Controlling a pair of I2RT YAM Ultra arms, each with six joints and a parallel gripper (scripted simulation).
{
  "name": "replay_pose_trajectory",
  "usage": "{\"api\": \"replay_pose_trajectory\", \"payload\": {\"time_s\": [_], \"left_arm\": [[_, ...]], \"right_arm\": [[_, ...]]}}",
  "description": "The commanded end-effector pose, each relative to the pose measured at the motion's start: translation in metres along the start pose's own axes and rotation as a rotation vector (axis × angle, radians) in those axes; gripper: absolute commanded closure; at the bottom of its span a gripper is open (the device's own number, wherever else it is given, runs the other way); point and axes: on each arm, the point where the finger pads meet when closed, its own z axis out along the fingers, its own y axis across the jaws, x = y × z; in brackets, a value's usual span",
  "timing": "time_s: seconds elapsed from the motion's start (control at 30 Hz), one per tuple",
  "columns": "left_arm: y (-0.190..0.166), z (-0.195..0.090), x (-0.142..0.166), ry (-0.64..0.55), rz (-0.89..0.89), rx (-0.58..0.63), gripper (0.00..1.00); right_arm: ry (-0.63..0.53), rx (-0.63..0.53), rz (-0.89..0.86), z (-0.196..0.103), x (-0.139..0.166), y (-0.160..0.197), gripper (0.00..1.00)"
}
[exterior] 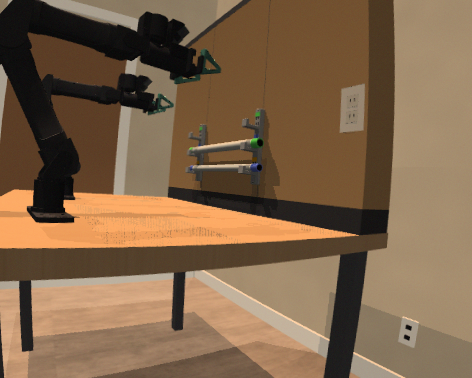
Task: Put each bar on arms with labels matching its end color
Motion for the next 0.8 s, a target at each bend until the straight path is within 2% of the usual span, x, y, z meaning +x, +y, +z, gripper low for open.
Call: {"api": "replay_pose_trajectory", "payload": {"time_s": [0.0, 0.53, 0.77], "left_arm": [[0.0, -0.001, -0.005, -0.013, 0.0, 0.0, 0.0], [0.0, -0.001, -0.005, -0.013, 0.0, 0.0, 0.0], [-0.005, -0.002, 0.009, 0.0, 0.085, -0.001, 0.0]], "right_arm": [[-0.013, 0.0, 0.0, -0.001, -0.005, 0.0, 0.0], [-0.013, 0.0, 0.0, -0.001, -0.005, 0.0, 0.0], [0.006, 0.007, -0.085, 0.002, 0.008, 0.005, 0.0]]}}
